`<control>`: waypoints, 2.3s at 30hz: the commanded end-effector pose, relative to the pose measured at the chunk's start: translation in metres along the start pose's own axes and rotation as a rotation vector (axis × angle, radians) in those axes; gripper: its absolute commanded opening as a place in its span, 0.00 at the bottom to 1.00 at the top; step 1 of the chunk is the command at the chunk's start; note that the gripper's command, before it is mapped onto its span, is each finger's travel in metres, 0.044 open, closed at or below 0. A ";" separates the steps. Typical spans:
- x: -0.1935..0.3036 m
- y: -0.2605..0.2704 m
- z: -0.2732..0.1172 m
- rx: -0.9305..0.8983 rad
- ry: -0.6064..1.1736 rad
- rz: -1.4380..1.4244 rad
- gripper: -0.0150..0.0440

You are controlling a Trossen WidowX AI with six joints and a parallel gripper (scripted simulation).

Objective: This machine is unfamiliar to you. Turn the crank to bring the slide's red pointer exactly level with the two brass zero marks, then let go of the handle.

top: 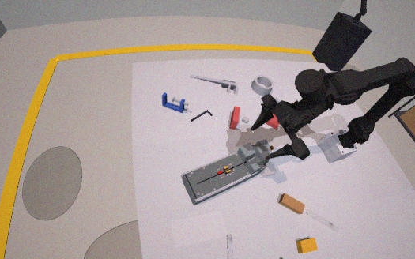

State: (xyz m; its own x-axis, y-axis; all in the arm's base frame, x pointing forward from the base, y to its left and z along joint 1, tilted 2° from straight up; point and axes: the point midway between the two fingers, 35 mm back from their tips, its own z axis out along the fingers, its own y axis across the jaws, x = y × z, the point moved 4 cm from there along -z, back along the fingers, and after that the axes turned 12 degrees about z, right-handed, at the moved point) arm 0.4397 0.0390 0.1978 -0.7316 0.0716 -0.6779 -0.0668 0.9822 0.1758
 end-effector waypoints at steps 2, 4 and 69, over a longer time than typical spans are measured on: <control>-0.012 0.016 0.018 0.024 0.011 0.037 1.00; -0.012 0.017 0.019 0.025 0.011 0.038 1.00; 0.073 -0.042 -0.058 -0.067 -0.047 -0.135 1.00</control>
State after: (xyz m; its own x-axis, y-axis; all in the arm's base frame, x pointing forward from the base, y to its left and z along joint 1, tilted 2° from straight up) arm 0.3589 -0.0048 0.1852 -0.6897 -0.0336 -0.7234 -0.1878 0.9731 0.1337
